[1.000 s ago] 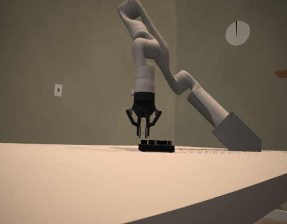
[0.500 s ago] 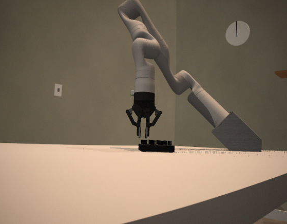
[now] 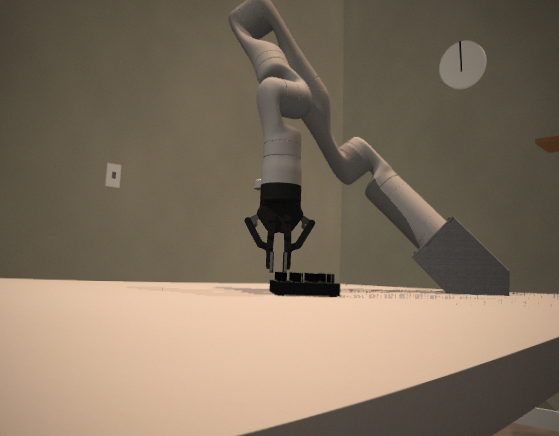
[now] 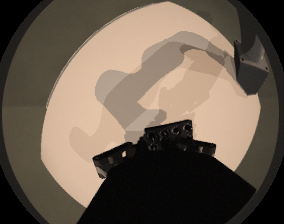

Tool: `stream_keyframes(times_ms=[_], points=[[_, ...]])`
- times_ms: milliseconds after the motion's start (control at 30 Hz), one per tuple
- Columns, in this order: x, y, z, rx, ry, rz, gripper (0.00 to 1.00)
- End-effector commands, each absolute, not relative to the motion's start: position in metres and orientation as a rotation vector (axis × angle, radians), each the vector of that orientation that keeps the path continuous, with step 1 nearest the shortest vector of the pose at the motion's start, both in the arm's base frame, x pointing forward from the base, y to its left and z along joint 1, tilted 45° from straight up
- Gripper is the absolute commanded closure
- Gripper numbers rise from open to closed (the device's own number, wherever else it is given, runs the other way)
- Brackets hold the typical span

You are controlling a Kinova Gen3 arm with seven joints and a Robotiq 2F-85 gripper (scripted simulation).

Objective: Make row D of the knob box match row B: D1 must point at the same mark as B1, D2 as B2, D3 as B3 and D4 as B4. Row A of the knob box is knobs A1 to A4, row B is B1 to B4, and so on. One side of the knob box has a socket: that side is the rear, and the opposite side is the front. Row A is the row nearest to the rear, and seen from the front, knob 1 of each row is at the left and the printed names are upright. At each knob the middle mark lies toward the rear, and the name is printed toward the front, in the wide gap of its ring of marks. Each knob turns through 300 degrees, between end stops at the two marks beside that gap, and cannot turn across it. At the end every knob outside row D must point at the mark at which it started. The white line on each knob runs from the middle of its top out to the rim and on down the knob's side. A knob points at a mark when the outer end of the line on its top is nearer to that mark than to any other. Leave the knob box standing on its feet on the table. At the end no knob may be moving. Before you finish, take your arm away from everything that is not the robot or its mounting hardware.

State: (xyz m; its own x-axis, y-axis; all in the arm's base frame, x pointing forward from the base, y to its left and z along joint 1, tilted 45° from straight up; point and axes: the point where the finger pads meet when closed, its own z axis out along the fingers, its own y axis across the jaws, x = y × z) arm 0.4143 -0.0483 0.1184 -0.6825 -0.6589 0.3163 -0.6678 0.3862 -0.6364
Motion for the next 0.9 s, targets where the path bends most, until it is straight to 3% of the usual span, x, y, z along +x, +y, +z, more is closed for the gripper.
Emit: stream_keyframes(times_ms=[0,867], points=[[0.4145,-0.0502,0.1166,1.246,-2.603,1.206,0.81],[0.4155,-0.0525,0.1141,1.246,-2.603,1.206,0.81]])
